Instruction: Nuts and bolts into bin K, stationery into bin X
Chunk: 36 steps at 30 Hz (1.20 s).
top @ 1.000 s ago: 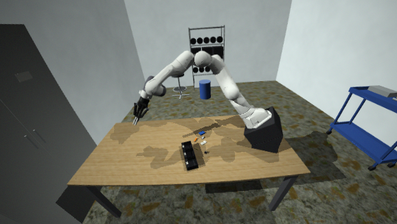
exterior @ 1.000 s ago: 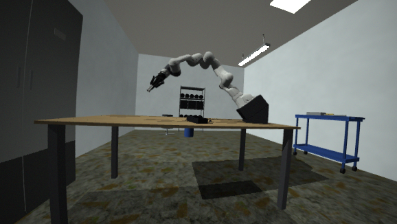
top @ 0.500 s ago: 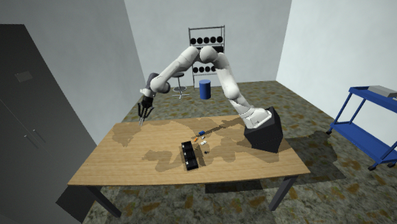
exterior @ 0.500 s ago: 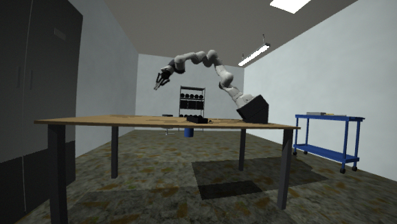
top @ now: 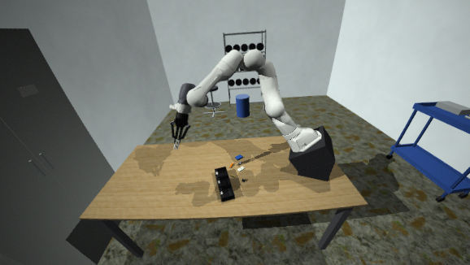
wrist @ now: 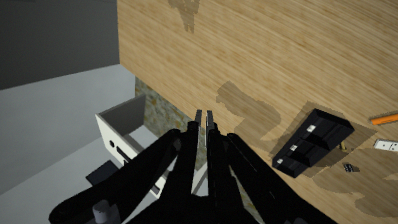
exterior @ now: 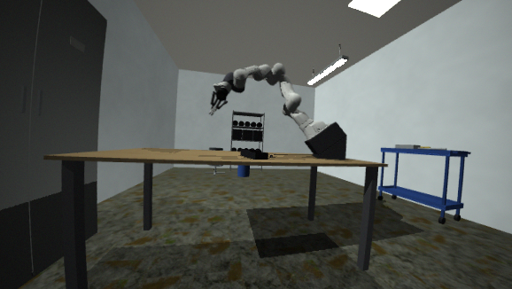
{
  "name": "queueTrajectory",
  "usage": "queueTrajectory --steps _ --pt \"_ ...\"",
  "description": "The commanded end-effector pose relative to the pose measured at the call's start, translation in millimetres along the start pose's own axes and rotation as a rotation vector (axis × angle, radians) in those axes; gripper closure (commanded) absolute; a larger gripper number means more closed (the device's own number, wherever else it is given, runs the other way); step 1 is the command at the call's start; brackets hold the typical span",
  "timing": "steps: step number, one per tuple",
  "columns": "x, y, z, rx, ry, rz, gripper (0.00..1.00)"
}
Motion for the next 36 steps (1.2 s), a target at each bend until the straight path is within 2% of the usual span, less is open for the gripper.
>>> queueTrajectory --steps 1,4,6,9,11,14,17,19,21,24,26,28,29,31,33,36 --pt "-12 15 -3.7 -0.047 -0.007 -0.137 0.95" --pt "-25 32 -8.9 -0.058 -0.007 -0.161 0.95" --pt "-25 32 -8.9 -0.058 -0.007 -0.161 0.95" --pt "-37 48 -14.1 -0.108 -0.009 -0.276 0.95" --pt "-44 60 -17.3 -0.108 -0.009 -0.276 0.95" --pt "-44 60 -17.3 -0.108 -0.009 -0.276 0.95" --pt "-54 78 -21.9 -0.160 -0.010 -0.390 0.95" --pt "-60 91 -24.9 -0.160 -0.010 -0.390 0.95" --pt "-60 91 -24.9 -0.160 -0.010 -0.390 0.95" --pt "-69 110 -28.9 -0.212 -0.010 -0.502 0.95" --pt "-73 123 -31.6 -0.212 -0.010 -0.502 0.95" --pt "-73 123 -31.6 -0.212 -0.010 -0.502 0.95" --pt "-76 130 -32.7 -0.234 -0.010 -0.547 0.95" --pt "-76 130 -32.7 -0.234 -0.010 -0.547 0.95" --pt "-81 143 -35.0 -0.266 -0.009 -0.612 0.95" --pt "-84 157 -37.5 -0.266 -0.009 -0.612 0.95"
Point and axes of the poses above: the point where the finger pads meet when closed, its own z axis out along the fingers, its own y axis across the jaws, x = y × z, the point moved 9 cm from there along -z, back along the fingers, and after that the axes turned 4 degrees about z, right-handed, at the moved point
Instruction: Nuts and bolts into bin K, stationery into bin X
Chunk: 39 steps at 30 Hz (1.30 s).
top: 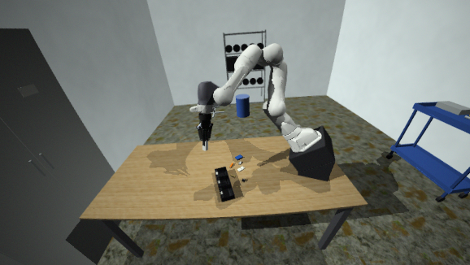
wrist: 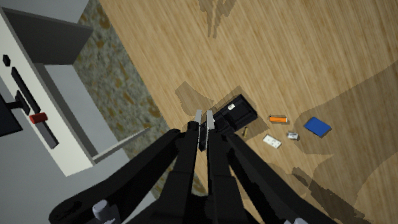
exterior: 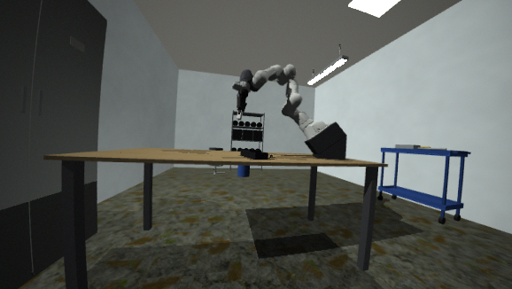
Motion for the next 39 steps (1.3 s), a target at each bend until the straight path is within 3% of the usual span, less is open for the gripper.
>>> queueTrajectory --steps 1,3,7,10,15,18,22,25,29,32,34,39 --pt "-15 14 1.2 -0.040 -0.004 -0.109 0.95" --pt "-25 24 2.4 -0.073 -0.005 -0.172 0.95" --pt "-34 35 3.4 -0.073 -0.005 -0.172 0.95" --pt "-49 50 6.2 -0.131 -0.005 -0.277 0.95" --pt "-57 62 7.5 -0.131 -0.005 -0.277 0.95" --pt "-71 78 11.2 -0.191 -0.007 -0.379 0.95" --pt "-78 91 12.8 -0.191 -0.007 -0.379 0.95" --pt "-90 108 17.4 -0.252 -0.009 -0.478 0.95" --pt "-96 120 19.3 -0.252 -0.009 -0.478 0.95" --pt "-107 138 24.7 -0.315 -0.013 -0.573 0.95" --pt "-112 151 26.8 -0.315 -0.013 -0.573 0.95" --pt "-112 151 26.8 -0.315 -0.013 -0.573 0.95"
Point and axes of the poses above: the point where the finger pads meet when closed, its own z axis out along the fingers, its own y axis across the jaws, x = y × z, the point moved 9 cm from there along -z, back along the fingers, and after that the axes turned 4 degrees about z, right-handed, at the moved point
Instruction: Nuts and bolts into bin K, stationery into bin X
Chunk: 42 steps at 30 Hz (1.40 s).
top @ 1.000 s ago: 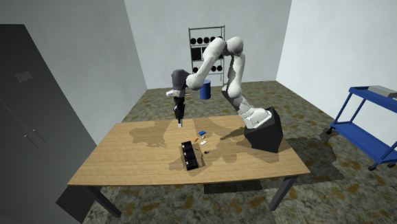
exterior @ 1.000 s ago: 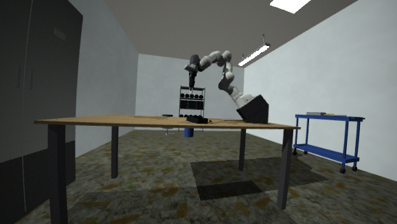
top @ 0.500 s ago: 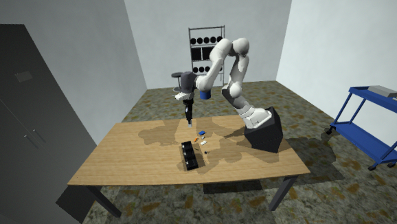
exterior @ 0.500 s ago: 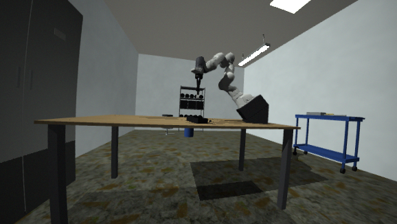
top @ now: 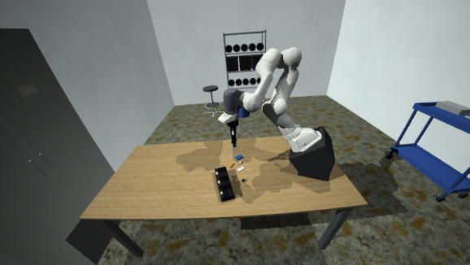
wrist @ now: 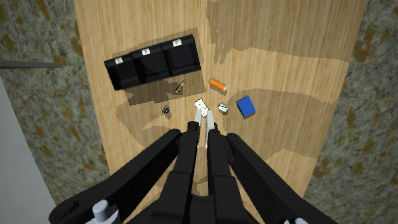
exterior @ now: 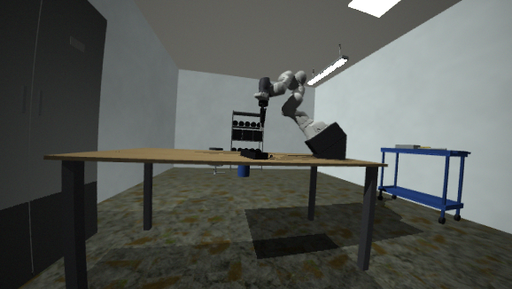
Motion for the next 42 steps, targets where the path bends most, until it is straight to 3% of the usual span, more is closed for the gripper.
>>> queueTrajectory --steps 1,20,26,39,42 --pt "-4 3 0.9 -0.008 -0.004 -0.045 0.95" --pt "-4 3 0.9 -0.008 -0.004 -0.045 0.95" --pt "17 -12 22.8 -0.008 -0.005 -0.210 0.95" --pt "84 -59 93.7 -0.008 -0.005 -0.210 0.95" --pt "89 -63 99.1 -0.008 -0.005 -0.210 0.95"
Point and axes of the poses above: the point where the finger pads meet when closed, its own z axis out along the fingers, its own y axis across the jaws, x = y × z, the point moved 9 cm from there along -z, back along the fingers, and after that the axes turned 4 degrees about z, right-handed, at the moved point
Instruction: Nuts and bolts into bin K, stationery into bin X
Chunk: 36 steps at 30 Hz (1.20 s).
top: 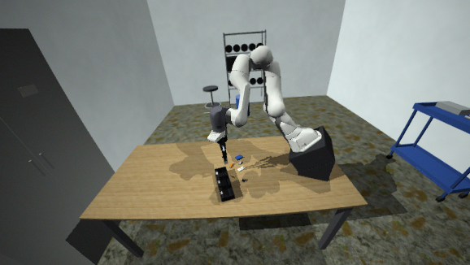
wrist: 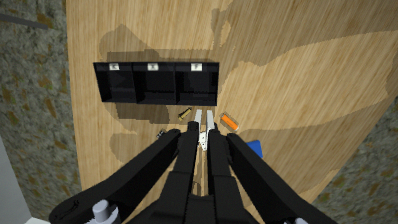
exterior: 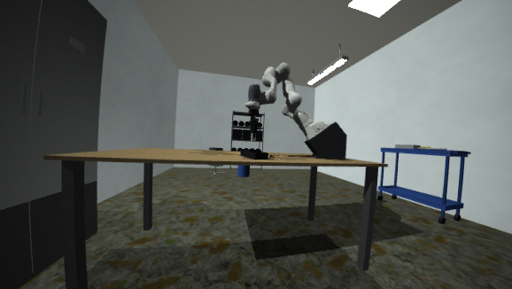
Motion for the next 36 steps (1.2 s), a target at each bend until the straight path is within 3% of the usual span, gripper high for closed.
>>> queueTrajectory --steps 1,3,25,36 --pt "29 -11 16.3 0.009 0.039 0.033 0.95" --pt "38 -15 23.9 0.009 0.039 0.033 0.95" --pt "38 -15 23.9 0.009 0.039 0.033 0.95" --pt "39 -15 47.9 0.009 0.039 0.033 0.95"
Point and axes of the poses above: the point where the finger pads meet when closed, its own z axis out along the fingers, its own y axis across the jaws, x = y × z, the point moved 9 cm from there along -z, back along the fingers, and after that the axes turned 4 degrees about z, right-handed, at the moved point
